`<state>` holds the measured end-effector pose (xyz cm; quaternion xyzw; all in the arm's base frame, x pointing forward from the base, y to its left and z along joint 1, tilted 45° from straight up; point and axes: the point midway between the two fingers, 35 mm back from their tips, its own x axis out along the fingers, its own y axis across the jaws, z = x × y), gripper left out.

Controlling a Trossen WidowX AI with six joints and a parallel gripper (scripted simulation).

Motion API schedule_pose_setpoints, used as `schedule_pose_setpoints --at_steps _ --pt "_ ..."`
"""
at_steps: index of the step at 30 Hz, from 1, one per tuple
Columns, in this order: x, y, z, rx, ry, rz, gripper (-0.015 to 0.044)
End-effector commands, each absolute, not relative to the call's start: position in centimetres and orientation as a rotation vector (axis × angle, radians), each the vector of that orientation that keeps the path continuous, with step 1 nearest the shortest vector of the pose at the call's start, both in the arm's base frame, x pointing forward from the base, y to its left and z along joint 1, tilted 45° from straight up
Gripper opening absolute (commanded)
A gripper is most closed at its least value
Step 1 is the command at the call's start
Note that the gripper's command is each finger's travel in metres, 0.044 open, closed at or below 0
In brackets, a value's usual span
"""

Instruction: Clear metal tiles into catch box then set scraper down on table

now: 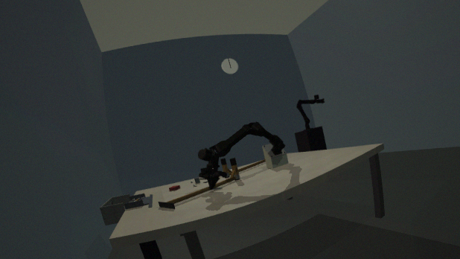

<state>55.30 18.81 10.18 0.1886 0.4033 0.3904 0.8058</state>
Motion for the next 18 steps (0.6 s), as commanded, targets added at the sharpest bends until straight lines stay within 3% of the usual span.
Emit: schedule_pose_setpoints --at_steps 1,18 --pt "55.5 18.5 9.5 0.403 0.871 0.835 0.0000" --pt "56.1 16.5 11.3 0.401 0.865 0.835 0.0000"
